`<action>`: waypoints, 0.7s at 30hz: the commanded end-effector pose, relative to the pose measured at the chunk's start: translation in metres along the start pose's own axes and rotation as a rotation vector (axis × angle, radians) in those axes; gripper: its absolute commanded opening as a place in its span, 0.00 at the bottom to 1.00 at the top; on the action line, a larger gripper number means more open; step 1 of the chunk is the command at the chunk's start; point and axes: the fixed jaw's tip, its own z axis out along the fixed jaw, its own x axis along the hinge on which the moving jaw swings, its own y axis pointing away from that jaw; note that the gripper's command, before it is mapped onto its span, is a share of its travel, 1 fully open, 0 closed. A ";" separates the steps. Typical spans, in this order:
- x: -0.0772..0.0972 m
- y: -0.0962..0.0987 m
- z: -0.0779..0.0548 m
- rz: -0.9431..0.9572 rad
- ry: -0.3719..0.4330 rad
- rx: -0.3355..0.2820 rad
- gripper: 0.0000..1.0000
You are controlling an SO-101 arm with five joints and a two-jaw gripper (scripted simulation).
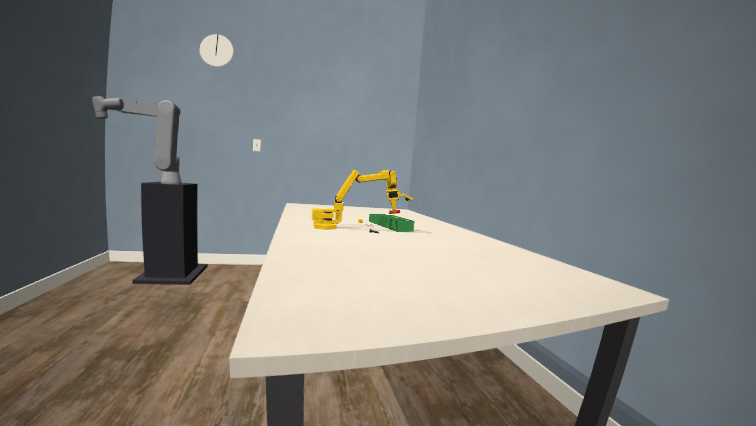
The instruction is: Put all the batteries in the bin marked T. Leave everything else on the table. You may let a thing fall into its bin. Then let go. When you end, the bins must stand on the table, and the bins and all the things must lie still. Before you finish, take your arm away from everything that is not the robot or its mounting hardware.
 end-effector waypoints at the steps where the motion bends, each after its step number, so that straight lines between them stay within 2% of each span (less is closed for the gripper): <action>1: -0.014 0.008 -0.011 -0.080 -0.092 -0.024 0.00; 13: -0.028 0.015 -0.008 -0.246 -0.161 -0.030 0.00; 21: -0.030 0.016 -0.007 -0.265 -0.169 -0.030 0.00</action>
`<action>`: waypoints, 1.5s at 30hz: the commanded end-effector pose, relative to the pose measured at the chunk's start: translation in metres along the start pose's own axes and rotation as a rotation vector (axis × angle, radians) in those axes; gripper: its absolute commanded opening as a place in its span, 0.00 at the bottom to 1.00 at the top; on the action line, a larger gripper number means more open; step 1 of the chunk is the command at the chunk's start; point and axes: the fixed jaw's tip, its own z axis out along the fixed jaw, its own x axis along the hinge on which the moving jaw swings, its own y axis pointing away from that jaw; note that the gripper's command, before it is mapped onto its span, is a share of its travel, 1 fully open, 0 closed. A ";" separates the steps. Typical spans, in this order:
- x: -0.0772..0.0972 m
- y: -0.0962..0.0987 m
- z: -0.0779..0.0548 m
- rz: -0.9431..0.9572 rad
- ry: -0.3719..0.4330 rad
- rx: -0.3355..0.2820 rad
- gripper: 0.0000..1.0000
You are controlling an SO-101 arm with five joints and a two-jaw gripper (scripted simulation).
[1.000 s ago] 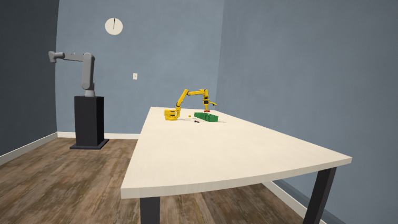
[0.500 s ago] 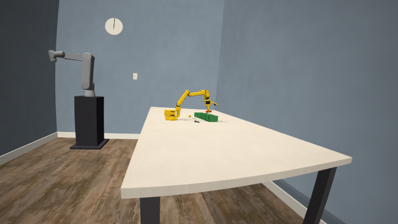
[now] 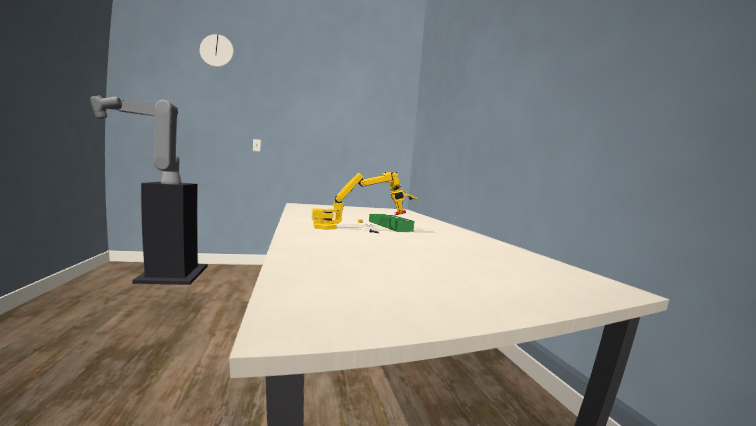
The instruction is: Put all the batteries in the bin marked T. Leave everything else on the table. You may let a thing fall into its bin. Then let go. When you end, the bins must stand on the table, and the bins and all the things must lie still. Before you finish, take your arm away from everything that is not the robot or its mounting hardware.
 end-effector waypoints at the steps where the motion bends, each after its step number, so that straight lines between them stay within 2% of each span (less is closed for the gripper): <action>1: -0.009 0.003 -0.014 -0.016 -0.062 -0.005 0.00; 17: -0.009 0.003 -0.014 -0.016 -0.062 -0.005 0.00; 18: -0.018 0.008 -0.025 -0.054 -0.136 -0.010 0.00; 45: -0.018 0.008 -0.022 -0.054 -0.125 -0.010 0.00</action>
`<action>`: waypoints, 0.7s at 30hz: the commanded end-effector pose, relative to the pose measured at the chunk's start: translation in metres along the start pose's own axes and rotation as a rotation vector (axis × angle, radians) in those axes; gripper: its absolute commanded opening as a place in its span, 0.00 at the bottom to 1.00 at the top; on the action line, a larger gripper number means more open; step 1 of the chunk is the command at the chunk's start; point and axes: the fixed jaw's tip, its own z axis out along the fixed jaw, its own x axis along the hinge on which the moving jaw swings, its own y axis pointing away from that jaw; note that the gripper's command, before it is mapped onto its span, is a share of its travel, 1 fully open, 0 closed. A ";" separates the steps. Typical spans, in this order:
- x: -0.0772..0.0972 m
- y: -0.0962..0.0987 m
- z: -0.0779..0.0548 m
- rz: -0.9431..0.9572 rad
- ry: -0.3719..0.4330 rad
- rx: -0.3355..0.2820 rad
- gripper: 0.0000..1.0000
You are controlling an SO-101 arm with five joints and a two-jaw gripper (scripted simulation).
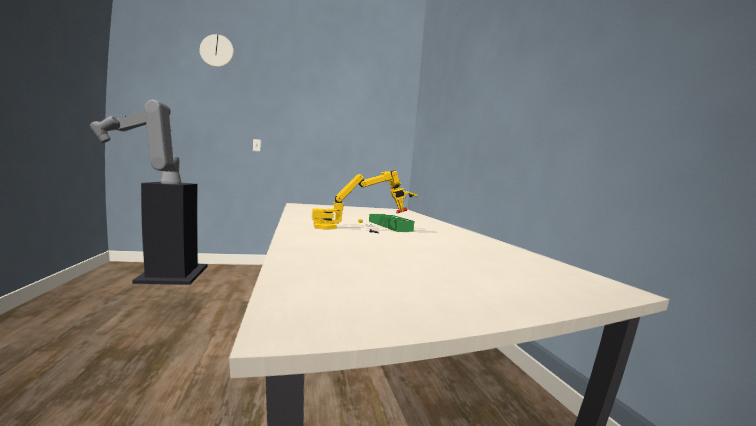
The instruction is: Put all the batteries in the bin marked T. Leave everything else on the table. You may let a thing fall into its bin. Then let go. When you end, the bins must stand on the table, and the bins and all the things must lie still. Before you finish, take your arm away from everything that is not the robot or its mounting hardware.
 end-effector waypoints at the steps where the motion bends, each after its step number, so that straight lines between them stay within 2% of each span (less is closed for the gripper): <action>1: -0.010 0.002 -0.014 -0.015 -0.073 -0.004 0.00; 21: -0.008 0.002 -0.005 -0.015 -0.045 -0.004 0.00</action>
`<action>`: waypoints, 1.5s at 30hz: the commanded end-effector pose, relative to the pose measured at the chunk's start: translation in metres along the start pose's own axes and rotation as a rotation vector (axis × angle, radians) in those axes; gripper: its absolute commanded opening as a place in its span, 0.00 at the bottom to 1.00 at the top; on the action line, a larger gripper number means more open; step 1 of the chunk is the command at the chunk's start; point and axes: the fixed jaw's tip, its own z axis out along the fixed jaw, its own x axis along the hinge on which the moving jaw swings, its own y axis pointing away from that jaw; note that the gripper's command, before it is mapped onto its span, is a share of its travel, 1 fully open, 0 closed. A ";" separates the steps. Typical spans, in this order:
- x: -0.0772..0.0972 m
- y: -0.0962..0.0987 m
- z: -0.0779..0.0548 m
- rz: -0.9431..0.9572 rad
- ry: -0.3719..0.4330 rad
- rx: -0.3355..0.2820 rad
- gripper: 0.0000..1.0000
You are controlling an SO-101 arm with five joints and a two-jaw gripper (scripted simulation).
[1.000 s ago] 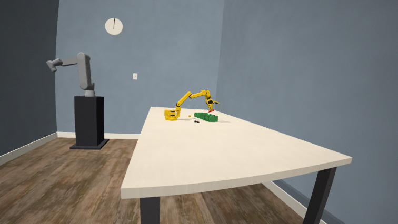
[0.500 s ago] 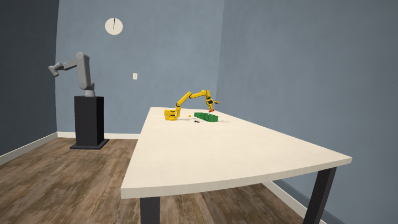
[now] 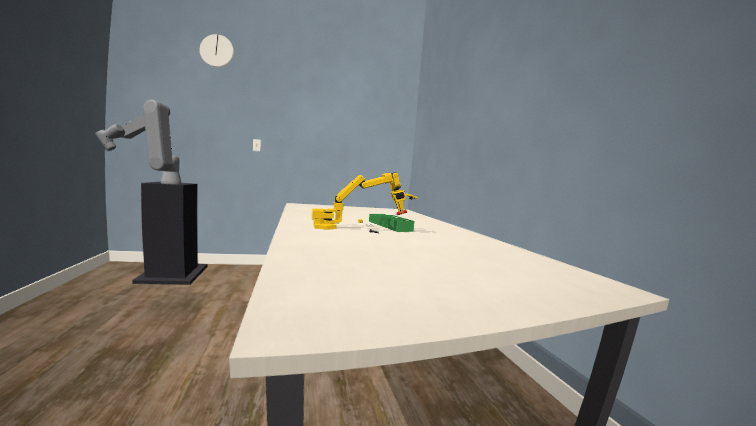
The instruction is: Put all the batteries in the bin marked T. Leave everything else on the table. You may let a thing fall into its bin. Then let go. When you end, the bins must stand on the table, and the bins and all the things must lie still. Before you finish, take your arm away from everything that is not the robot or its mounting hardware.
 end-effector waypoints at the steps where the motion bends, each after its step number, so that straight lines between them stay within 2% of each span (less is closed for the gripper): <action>1: -0.010 0.002 -0.014 -0.015 -0.072 -0.003 0.00; 17: -0.003 0.002 -0.008 -0.015 -0.027 -0.003 0.00; 36: -0.002 0.002 -0.001 -0.015 -0.015 -0.003 0.00; 37: 0.000 0.002 0.003 -0.015 -0.008 -0.003 0.00; 45: 0.000 0.002 0.003 -0.015 -0.008 -0.003 0.00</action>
